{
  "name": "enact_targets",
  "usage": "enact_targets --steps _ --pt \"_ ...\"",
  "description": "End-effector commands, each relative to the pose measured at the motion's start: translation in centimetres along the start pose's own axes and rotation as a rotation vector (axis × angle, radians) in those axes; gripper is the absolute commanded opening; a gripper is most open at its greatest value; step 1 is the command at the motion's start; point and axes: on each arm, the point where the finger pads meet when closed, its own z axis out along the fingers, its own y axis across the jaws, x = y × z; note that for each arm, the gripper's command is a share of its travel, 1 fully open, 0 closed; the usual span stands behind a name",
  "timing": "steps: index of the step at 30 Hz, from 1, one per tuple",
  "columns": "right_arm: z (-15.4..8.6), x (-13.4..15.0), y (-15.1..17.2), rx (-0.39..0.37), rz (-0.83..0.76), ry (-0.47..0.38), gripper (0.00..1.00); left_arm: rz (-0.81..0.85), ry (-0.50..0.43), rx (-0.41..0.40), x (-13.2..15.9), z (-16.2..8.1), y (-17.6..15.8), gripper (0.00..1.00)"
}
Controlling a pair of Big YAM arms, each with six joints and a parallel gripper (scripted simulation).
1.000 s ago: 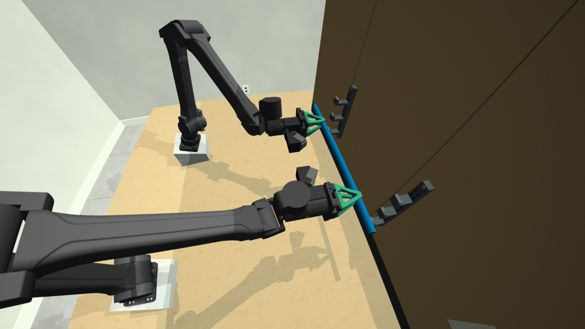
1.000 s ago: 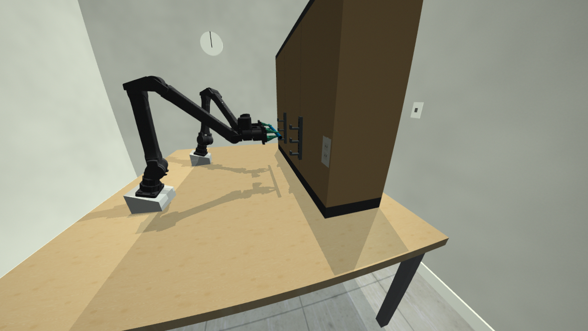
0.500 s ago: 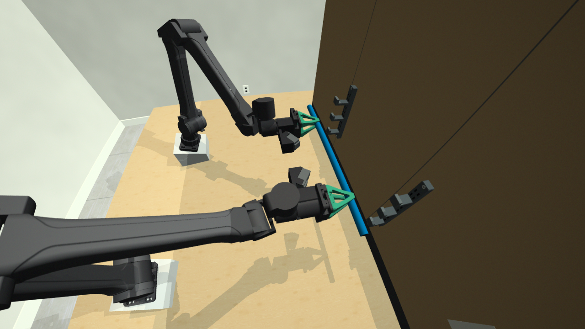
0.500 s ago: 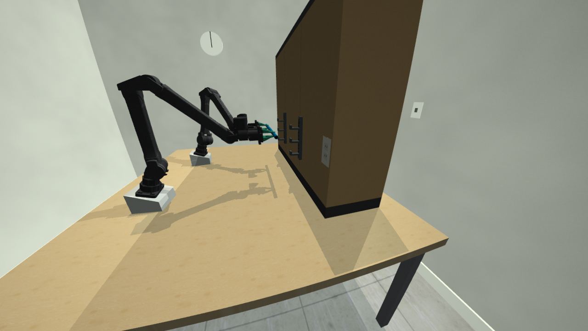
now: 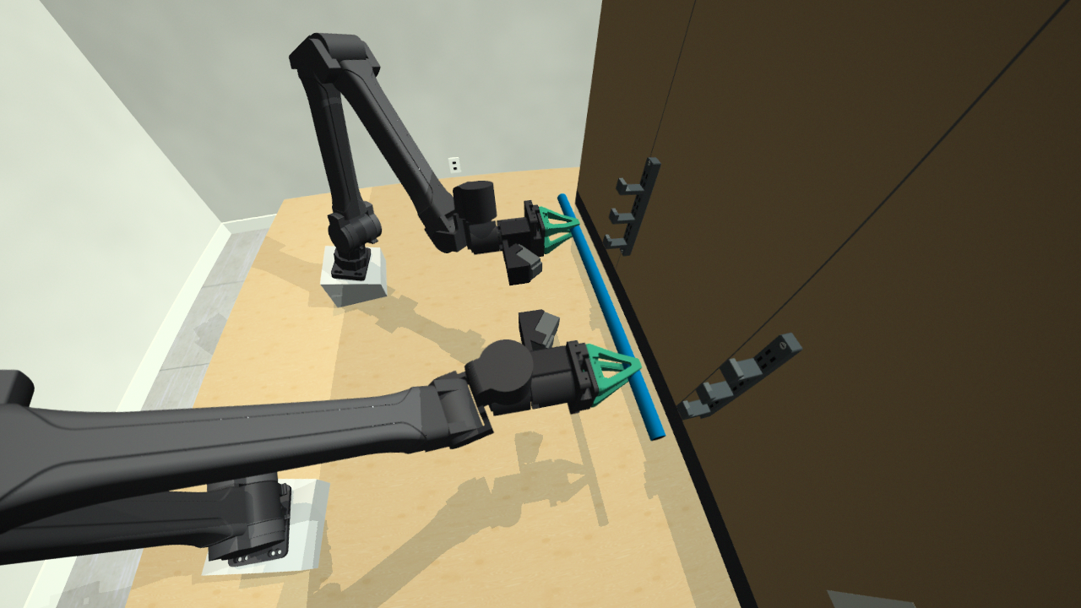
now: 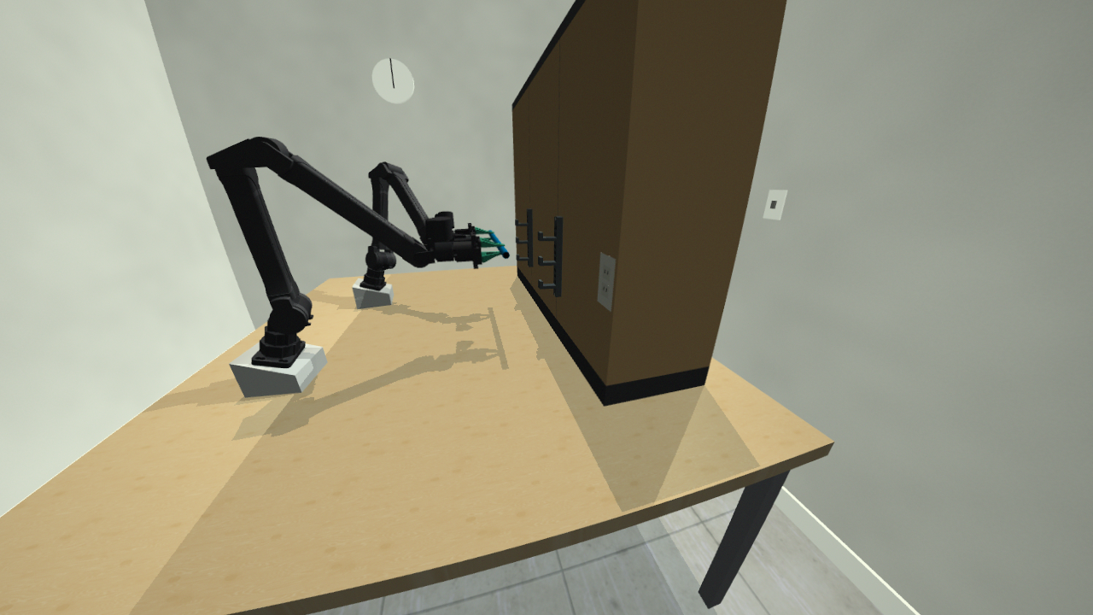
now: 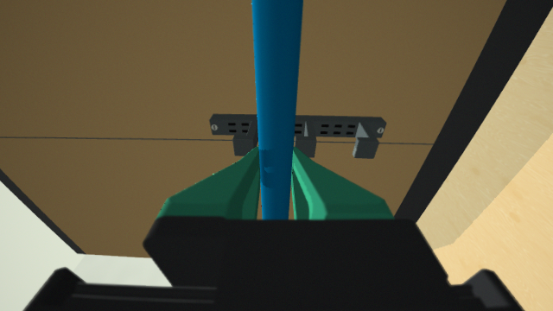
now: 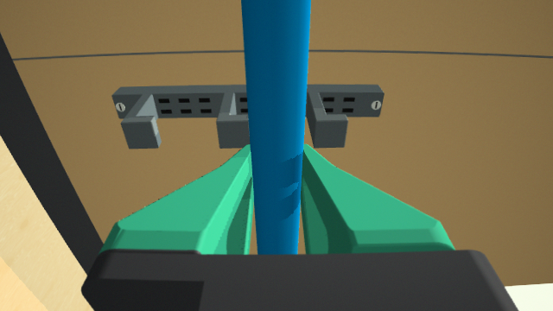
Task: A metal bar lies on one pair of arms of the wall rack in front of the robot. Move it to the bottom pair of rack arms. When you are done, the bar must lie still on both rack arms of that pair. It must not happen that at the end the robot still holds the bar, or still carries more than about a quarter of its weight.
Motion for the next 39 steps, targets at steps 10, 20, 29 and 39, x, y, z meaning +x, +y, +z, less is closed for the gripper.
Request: enact_targets --steps 10,20,29,39 --pt "-2.0 0.4 -3.6 0.08 0.024 0.014 0.0 -0.047 0.018 -0.055 0.8 -1.9 2.6 0.0" --pt "-3.7 0.4 -3.5 0.08 0.024 0.014 0.0 -0.047 0.018 -0.055 0.8 -3.6 2.4 0.0" --pt "-4.9 0.4 -3.4 0.08 0.024 0.014 0.0 -0.047 0.018 -0.055 0.8 -4.7 2.4 0.0" --pt "-6.5 0.4 -3.2 0.08 0.024 0.014 0.0 -0.047 0.018 -0.055 0.8 -6.4 2.2 0.0"
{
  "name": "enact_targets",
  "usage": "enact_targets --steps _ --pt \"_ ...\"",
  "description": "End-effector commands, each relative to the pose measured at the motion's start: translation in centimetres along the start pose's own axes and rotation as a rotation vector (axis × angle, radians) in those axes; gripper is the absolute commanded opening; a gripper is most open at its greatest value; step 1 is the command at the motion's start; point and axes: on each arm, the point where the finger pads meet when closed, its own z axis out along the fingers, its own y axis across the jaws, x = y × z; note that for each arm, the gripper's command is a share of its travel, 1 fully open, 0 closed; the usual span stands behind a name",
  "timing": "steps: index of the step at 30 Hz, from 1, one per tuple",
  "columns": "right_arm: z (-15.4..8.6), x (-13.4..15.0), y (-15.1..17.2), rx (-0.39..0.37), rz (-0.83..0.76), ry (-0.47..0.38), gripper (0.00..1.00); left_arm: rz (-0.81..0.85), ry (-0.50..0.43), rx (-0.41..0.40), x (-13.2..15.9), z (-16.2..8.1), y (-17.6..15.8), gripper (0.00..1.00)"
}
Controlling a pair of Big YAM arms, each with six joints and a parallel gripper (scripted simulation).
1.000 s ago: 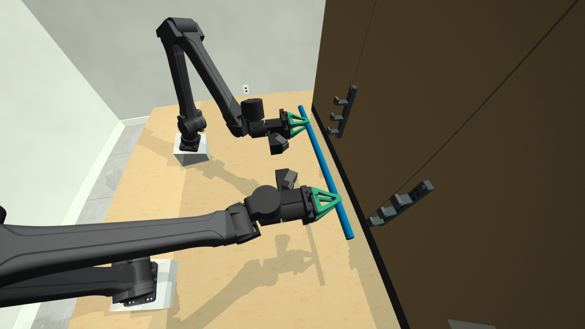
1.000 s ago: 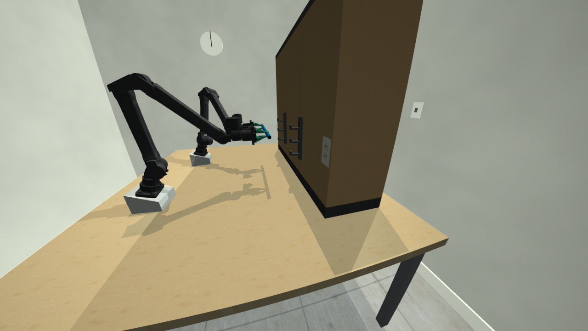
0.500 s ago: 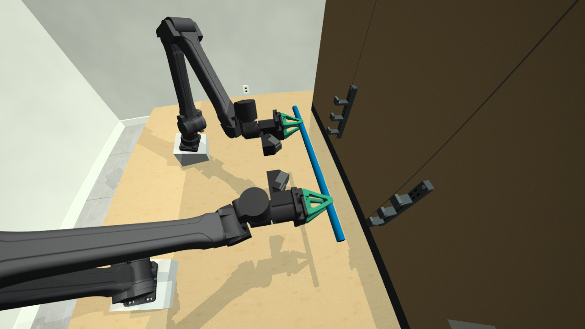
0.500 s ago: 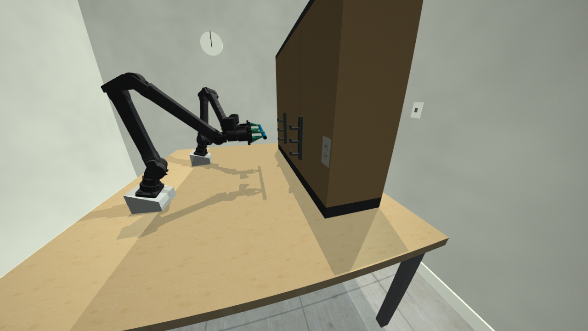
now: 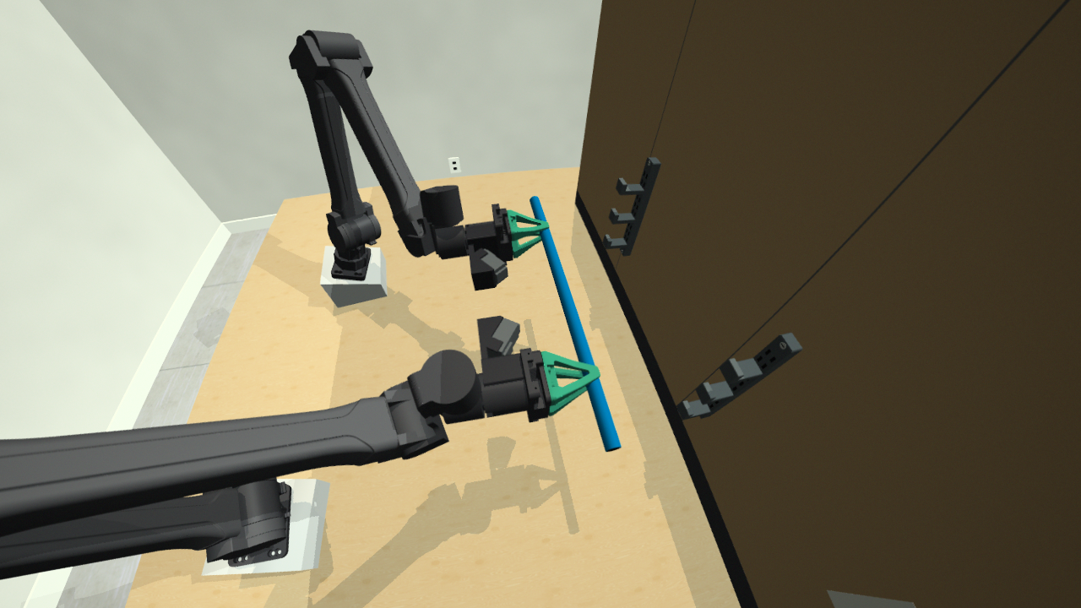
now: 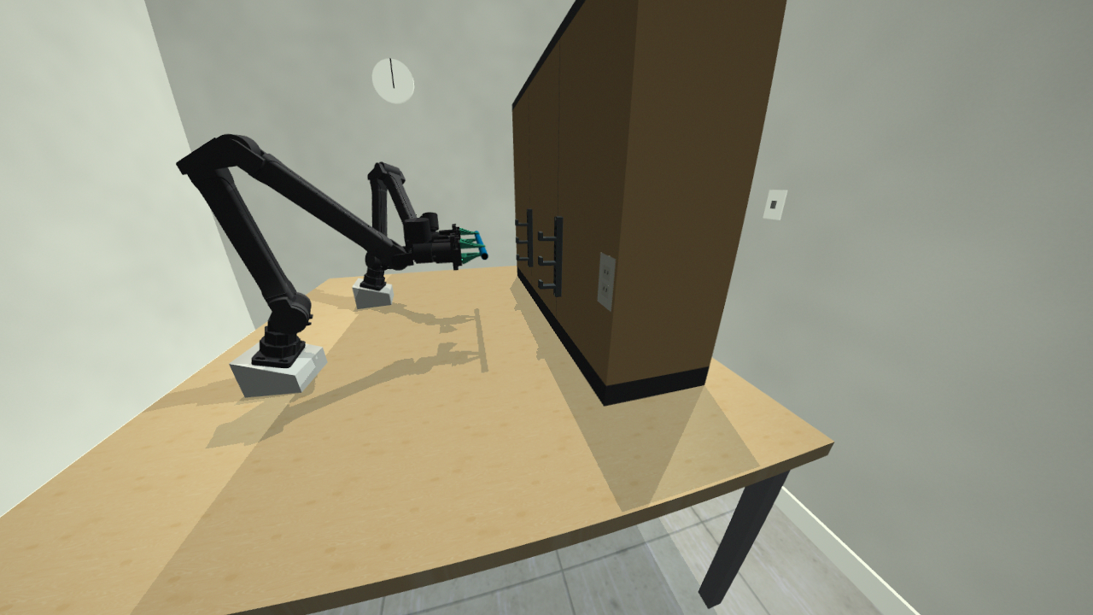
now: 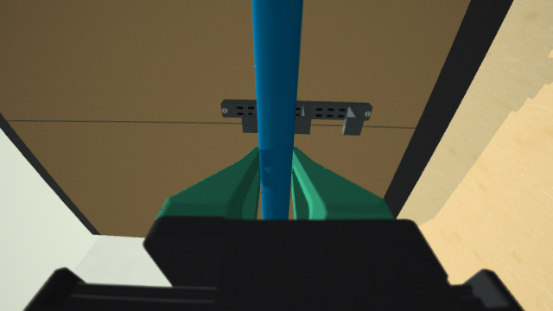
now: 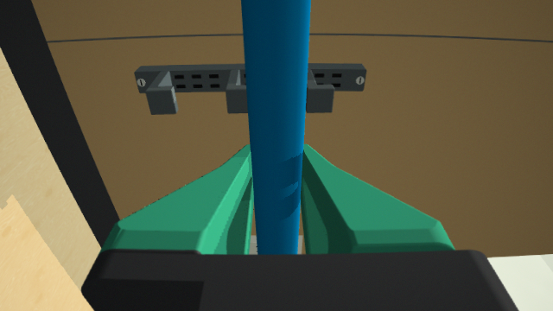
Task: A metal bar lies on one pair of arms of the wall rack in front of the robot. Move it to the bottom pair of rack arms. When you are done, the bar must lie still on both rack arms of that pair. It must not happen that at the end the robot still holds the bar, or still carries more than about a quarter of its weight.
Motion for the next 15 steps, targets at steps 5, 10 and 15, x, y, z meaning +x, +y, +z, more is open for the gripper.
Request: enact_targets --steps 5,10,15 --pt "-1.1 0.4 -3.2 0.074 0.026 0.015 0.0 -0.046 0.019 -0.047 0.8 -1.0 2.1 0.0" --pt "-1.9 0.4 -3.1 0.074 0.026 0.015 0.0 -0.046 0.019 -0.047 0.8 -1.8 2.1 0.0" --pt "-2.8 0.4 -3.0 0.074 0.026 0.015 0.0 -0.046 0.019 -0.047 0.8 -2.7 2.1 0.0"
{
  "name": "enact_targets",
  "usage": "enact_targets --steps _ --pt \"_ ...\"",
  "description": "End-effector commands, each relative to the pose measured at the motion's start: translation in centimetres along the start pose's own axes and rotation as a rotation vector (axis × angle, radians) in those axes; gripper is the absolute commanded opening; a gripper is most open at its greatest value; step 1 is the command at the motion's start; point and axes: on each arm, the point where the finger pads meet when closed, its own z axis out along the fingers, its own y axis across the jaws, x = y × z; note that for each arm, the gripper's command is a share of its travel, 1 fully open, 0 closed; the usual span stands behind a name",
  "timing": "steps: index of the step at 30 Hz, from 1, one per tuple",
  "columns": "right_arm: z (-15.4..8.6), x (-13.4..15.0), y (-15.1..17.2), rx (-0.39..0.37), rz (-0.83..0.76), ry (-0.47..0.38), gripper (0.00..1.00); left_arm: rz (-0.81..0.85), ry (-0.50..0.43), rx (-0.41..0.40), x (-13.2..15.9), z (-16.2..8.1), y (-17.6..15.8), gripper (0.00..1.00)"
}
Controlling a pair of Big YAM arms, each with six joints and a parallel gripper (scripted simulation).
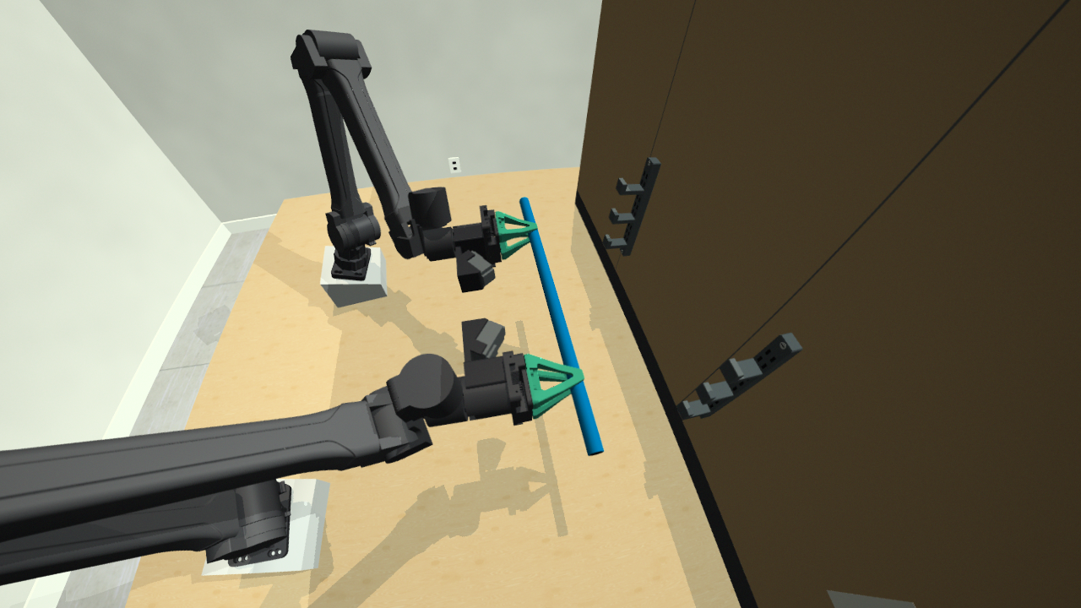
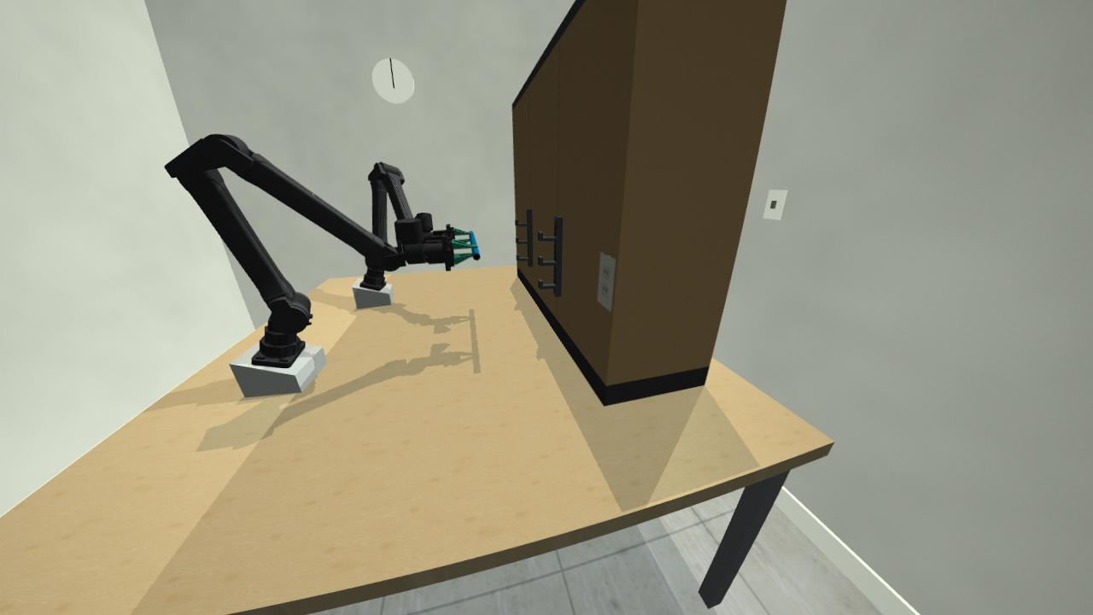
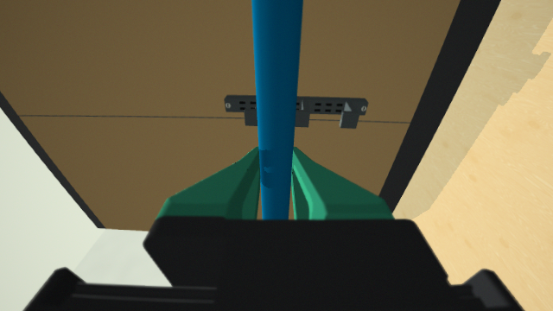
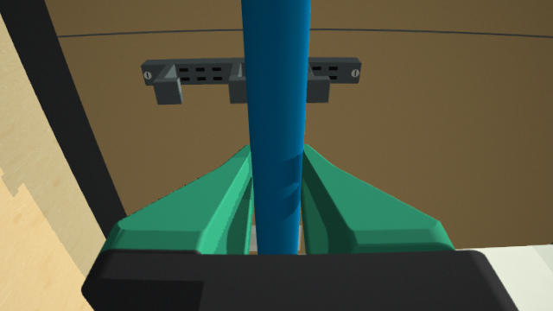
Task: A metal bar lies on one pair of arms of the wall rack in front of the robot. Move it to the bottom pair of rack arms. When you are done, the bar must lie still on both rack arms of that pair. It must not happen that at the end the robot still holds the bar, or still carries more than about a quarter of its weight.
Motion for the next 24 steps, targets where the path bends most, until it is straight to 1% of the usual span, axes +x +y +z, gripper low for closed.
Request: enact_targets --steps 1,6,21,24 --pt "-0.7 0.4 -3.0 0.072 0.026 0.015 0.0 -0.046 0.019 -0.044 0.8 -0.7 2.0 0.0" --pt "-1.2 0.4 -2.9 0.072 0.026 0.015 0.0 -0.046 0.019 -0.044 0.8 -1.2 2.0 0.0" --pt "-3.7 0.4 -2.7 0.072 0.026 0.015 0.0 -0.046 0.019 -0.044 0.8 -3.7 1.9 0.0" --pt "-3.7 0.4 -2.7 0.072 0.026 0.015 0.0 -0.046 0.019 -0.044 0.8 -3.7 1.9 0.0"
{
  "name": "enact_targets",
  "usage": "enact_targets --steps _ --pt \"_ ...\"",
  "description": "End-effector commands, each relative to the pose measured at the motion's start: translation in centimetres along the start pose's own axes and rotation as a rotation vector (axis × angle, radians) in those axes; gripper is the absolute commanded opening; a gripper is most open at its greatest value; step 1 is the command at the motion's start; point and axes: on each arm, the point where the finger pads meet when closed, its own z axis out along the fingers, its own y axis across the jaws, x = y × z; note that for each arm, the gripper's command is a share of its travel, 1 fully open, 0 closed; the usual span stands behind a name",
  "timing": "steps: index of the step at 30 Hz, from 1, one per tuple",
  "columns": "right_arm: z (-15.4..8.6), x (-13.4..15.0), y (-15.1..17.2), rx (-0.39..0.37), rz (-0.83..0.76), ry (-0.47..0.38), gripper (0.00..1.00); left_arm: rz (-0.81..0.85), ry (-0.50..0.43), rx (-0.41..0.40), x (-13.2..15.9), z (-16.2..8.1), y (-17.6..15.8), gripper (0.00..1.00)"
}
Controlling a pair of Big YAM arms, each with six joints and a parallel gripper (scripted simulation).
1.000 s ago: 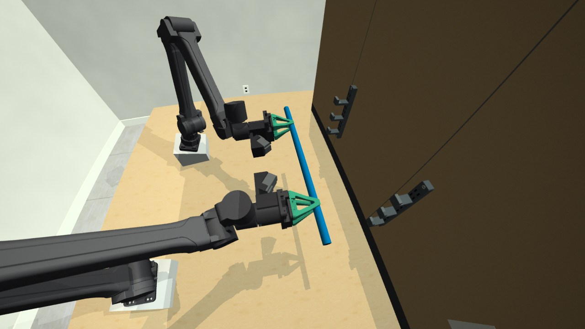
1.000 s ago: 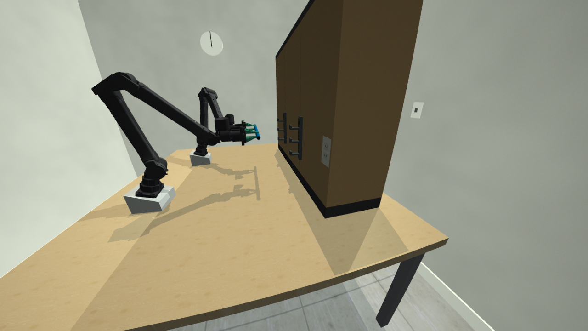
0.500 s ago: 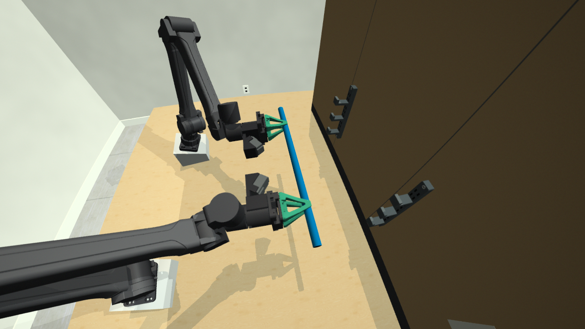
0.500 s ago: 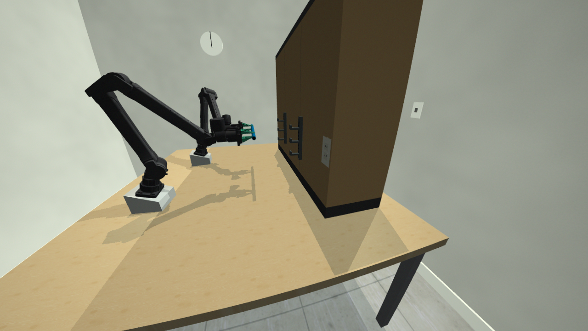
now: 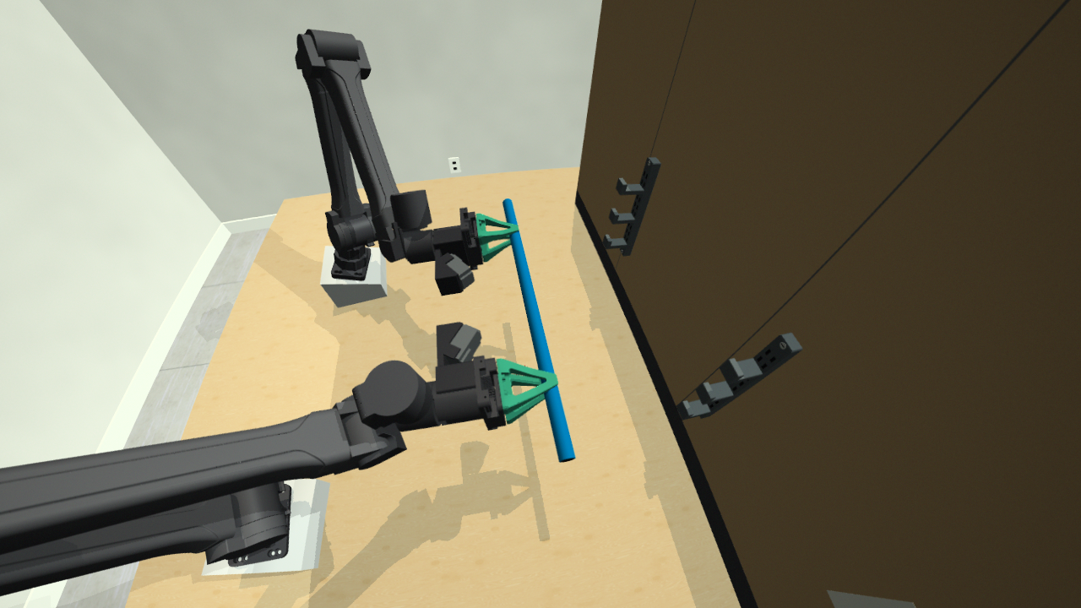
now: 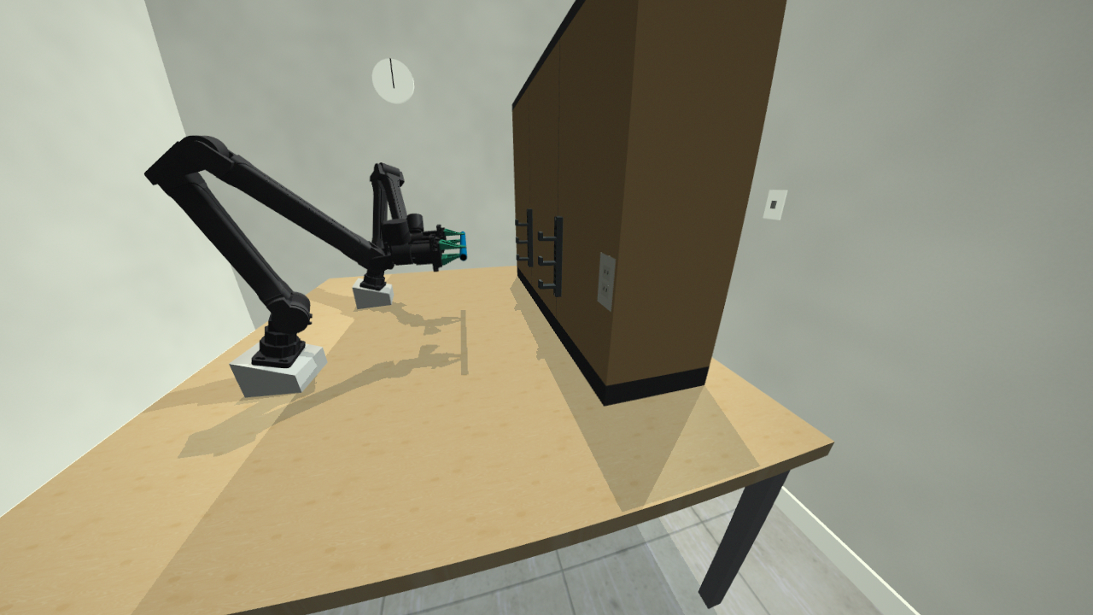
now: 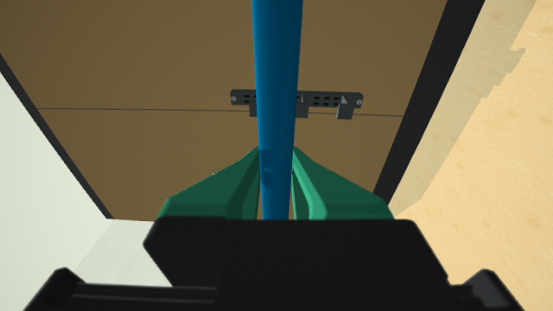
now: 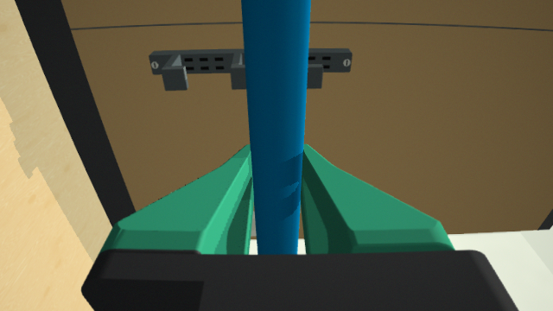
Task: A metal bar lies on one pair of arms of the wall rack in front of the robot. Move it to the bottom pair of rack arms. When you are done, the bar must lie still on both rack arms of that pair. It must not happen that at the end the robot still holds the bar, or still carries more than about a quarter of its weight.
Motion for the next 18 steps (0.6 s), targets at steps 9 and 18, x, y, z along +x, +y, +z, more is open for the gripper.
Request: enact_targets --steps 9,18 --pt "-0.22 0.32 -2.47 0.065 0.027 0.015 0.0 -0.045 0.022 -0.037 0.86 -0.18 1.61 0.0" --pt "-0.2 0.32 -2.34 0.065 0.027 0.015 0.0 -0.045 0.022 -0.037 0.86 -0.17 1.51 0.0"
